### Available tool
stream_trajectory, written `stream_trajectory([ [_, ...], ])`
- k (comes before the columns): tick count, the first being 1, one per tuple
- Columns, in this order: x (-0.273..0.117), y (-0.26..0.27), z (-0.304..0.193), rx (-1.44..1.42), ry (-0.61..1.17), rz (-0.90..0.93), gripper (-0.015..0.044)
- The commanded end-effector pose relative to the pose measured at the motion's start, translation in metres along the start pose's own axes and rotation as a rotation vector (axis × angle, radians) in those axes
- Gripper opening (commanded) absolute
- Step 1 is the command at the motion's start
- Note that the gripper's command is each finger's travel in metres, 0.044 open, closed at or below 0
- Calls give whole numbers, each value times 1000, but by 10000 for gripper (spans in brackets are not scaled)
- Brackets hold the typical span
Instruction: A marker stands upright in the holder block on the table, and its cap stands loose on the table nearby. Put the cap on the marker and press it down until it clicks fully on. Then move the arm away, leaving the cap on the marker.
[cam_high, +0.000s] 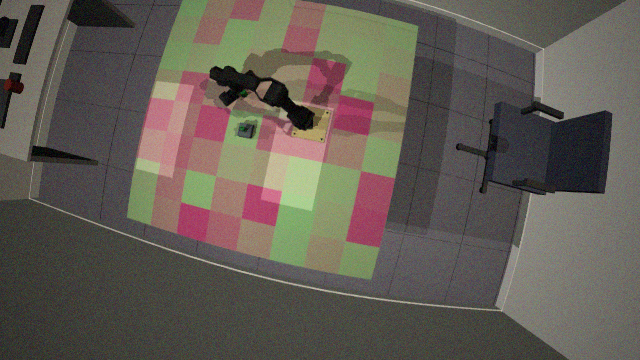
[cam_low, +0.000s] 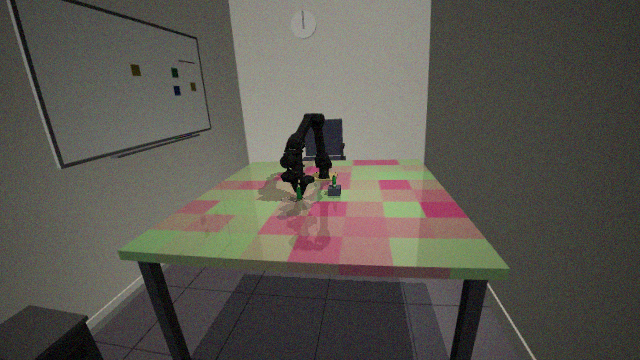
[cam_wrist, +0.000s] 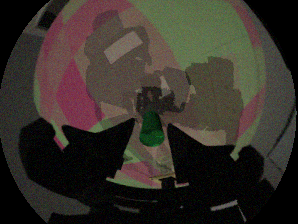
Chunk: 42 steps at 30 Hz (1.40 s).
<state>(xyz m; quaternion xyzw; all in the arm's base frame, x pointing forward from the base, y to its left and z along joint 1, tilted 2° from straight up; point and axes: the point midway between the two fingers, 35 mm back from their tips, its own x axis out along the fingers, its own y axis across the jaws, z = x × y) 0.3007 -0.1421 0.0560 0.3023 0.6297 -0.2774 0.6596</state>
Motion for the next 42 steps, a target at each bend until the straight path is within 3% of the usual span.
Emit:
stream_trajectory([
  [1,8,-1,-3,-1,15,-2,247],
  [4,8,-1,-3,-1,15,-2,247],
  [8,8,-1,-2,-1,15,-2,142],
  [17,8,-1,-2,-1,15,-2,82],
  [20,4,-1,-2,-1,15,-2,4],
  [42,-52,-1,0,-1,15,-3,0],
])
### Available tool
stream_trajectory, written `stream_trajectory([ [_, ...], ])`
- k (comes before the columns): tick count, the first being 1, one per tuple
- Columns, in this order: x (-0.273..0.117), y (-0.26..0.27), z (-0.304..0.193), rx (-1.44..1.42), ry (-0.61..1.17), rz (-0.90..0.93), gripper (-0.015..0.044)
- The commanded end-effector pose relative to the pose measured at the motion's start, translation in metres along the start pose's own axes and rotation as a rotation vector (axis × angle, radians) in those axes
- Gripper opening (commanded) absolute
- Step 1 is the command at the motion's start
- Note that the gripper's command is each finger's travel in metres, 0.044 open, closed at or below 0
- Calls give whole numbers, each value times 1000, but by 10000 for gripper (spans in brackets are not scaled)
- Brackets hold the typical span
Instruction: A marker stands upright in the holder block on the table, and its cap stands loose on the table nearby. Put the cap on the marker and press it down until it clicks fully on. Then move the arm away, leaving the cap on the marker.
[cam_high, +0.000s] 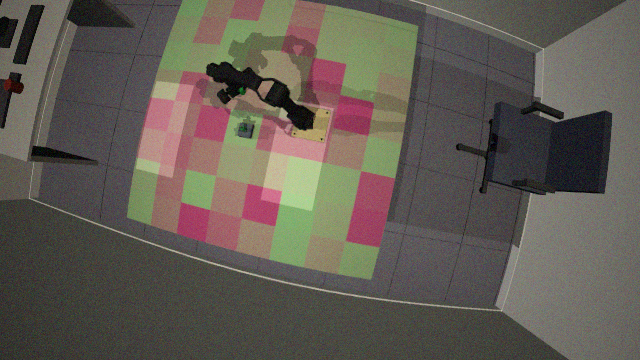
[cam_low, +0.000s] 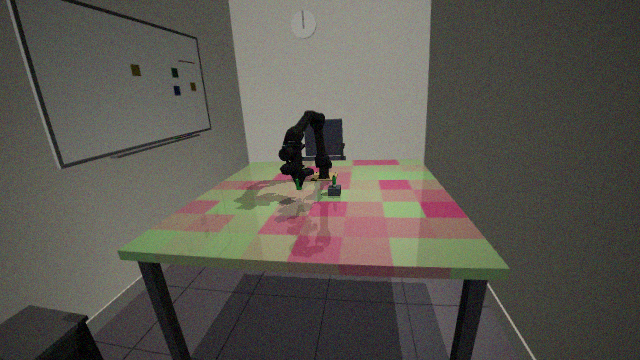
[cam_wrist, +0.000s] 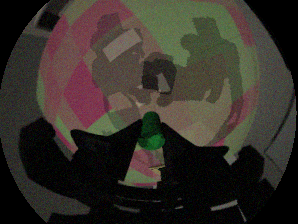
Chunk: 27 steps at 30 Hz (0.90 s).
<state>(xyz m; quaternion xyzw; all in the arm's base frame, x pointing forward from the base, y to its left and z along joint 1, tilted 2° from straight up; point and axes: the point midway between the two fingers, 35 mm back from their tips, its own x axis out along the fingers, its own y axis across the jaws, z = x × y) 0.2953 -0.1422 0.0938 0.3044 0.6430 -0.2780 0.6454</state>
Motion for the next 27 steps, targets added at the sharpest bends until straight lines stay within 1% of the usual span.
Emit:
stream_trajectory([
  [1,-15,1,2,-6,-21,11,0],
  [11,-19,11,-4,-4,-33,27,0],
  [27,-38,53,-46,-4,-26,29,0],
])
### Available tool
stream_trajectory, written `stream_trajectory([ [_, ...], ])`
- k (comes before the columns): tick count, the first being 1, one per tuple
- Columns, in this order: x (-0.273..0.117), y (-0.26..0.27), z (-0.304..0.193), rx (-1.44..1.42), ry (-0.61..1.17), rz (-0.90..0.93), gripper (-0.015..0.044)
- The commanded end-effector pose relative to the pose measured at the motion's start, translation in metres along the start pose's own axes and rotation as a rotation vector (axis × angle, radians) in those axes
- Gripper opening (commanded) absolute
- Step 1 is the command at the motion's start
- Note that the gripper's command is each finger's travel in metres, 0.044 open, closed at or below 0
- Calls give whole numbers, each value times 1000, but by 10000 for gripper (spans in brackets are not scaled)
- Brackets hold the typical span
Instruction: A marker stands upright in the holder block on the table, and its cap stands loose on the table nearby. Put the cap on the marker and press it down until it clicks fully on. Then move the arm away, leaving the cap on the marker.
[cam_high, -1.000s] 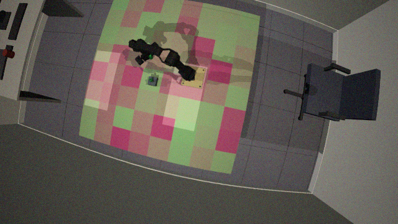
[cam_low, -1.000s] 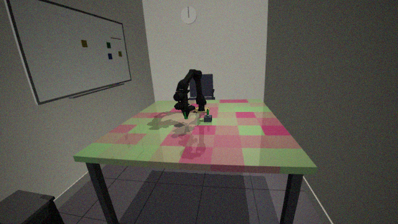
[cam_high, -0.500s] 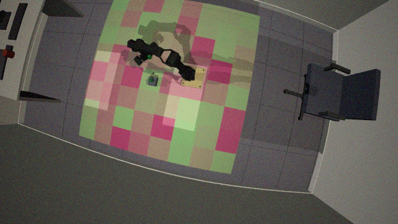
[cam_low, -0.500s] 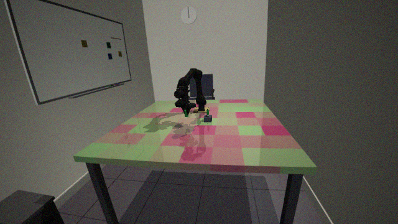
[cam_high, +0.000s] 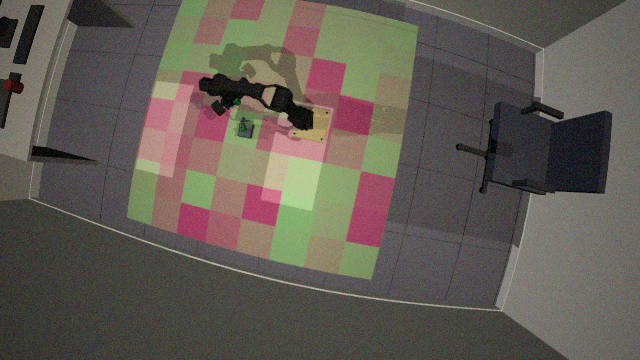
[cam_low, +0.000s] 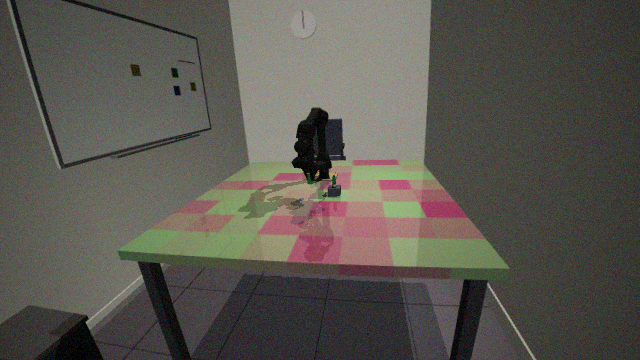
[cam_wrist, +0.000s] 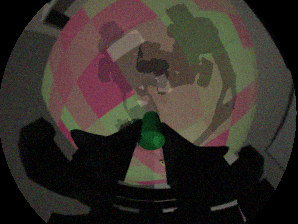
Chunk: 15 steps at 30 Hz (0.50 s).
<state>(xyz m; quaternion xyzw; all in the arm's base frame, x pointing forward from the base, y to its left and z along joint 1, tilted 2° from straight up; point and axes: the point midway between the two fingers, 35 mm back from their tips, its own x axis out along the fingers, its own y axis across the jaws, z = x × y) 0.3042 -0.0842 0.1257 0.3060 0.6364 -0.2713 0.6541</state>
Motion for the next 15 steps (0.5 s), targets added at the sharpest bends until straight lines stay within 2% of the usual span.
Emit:
stream_trajectory([
  [1,-9,9,-10,4,-11,9,0],
  [15,-24,35,-51,1,-10,6,0],
])
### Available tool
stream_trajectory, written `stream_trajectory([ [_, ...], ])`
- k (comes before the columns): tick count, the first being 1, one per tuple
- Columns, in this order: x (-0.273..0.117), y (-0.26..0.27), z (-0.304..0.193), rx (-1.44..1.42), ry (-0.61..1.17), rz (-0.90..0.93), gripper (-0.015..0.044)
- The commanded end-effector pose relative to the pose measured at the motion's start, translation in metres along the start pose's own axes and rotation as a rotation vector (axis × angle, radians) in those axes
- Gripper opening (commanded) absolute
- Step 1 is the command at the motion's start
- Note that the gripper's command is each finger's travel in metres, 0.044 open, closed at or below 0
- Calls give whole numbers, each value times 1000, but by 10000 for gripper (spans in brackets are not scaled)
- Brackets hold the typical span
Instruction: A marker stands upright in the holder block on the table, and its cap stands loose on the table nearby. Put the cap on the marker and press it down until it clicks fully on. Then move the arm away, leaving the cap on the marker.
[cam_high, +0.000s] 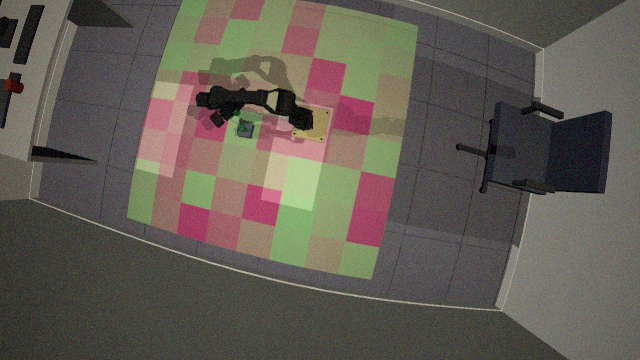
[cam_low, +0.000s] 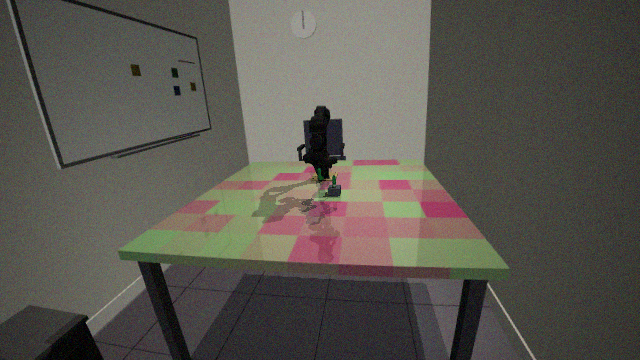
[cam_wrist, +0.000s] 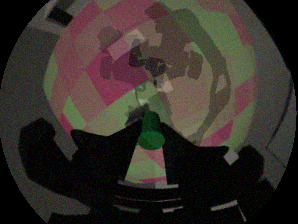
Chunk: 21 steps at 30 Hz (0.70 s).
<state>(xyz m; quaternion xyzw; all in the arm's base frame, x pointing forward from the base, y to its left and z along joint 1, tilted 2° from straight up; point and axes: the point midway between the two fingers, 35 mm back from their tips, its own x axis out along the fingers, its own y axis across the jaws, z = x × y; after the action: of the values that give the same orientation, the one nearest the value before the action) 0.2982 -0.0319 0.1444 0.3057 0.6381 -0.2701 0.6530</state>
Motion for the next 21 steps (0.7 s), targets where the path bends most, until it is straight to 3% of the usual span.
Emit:
stream_trajectory([
  [1,-8,5,-11,3,-14,6,0],
  [21,-28,26,-67,5,2,2,0],
])
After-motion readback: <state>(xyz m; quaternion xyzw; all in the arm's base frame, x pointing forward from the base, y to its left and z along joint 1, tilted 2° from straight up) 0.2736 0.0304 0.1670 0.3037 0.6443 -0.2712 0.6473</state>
